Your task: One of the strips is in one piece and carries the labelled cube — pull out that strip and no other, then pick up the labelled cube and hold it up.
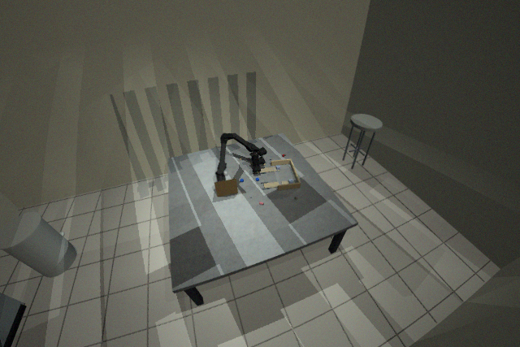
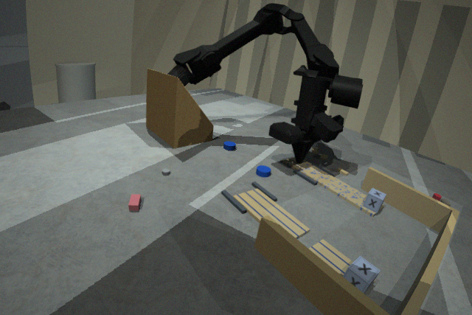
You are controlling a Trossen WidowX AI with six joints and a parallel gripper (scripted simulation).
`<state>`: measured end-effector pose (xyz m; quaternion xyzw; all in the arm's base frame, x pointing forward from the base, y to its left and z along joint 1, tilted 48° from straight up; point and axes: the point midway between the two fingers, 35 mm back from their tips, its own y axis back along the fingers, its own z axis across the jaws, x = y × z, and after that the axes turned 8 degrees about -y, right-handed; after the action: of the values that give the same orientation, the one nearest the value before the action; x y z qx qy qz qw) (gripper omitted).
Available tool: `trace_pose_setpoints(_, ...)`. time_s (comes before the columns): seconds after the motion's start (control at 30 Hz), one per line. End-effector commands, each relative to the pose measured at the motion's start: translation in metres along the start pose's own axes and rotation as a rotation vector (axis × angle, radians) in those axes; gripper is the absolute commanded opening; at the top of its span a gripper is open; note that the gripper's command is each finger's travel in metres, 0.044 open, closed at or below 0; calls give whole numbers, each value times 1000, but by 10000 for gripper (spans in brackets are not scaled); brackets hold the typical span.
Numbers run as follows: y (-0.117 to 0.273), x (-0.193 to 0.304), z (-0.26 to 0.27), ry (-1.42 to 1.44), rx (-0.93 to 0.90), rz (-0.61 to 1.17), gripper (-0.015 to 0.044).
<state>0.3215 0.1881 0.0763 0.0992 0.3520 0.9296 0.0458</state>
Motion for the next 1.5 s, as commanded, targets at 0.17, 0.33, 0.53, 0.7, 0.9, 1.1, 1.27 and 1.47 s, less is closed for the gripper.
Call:
trace_pose_setpoints(0.17,-7,21,-5,-11,12,27,0)
trace_pose_setpoints(0.33,-7,29,-6,-11,12,27,0)
trace_pose_setpoints(0.53,-7,37,-8,-11,12,28,0)
trace_pose_setpoints(0.7,-7,45,-9,-11,12,28,0)
trace_pose_setpoints(0.9,-6,53,-10,-12,12,28,0)
trace_pose_setpoints(1.1,-6,61,-11,-12,12,29,0)
trace_pose_setpoints(1.27,-6,69,-12,-12,12,29,0)
trace_pose_setpoints(1.47,-6,77,-13,-13,12,29,0)
